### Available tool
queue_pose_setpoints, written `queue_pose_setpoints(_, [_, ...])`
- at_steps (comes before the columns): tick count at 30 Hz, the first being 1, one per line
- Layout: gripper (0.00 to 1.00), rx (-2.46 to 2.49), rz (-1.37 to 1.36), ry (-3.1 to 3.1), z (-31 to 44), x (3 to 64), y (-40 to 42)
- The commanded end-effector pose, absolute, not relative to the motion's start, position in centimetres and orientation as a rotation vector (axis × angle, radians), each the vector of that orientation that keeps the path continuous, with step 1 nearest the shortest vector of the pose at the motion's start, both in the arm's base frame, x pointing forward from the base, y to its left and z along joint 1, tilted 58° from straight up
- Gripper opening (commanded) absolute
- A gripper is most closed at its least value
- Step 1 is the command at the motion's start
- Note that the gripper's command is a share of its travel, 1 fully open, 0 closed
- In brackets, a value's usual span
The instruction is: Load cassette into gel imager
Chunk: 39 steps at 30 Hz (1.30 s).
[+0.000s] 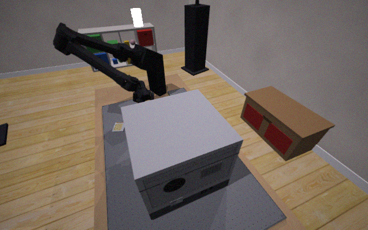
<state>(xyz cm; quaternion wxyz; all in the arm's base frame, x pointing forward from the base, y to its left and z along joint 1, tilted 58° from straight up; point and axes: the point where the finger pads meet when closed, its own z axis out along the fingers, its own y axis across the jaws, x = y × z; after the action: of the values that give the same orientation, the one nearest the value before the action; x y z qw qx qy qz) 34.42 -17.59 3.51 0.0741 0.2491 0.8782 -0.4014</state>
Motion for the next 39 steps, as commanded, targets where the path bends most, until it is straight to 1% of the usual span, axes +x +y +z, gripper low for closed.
queue_pose_setpoints(1, [1.0,0.573,-1.203,2.636,3.2,35.5,-16.5])
queue_pose_setpoints(5, [1.0,0.386,-1.244,2.607,1.8,36.0,-14.8])
queue_pose_setpoints(13, [1.0,0.095,-1.305,2.481,1.5,36.6,-11.6])
queue_pose_setpoints(17, [1.0,0.093,-1.298,2.485,1.4,36.6,-11.6])
queue_pose_setpoints(18, [1.0,0.137,-1.312,2.495,1.4,36.1,-12.8])
queue_pose_setpoints(23, [1.0,0.097,-1.296,2.481,1.6,36.8,-11.5])
queue_pose_setpoints(29, [1.0,0.131,-1.303,2.482,1.8,36.7,-12.2])
queue_pose_setpoints(32, [0.94,0.064,-1.29,2.416,1.2,37.5,-13.2])
queue_pose_setpoints(34, [0.94,0.064,-1.29,2.416,1.2,37.5,-13.2])
queue_pose_setpoints(39, [0.84,-0.042,-1.246,2.273,1.4,39.9,-13.8])
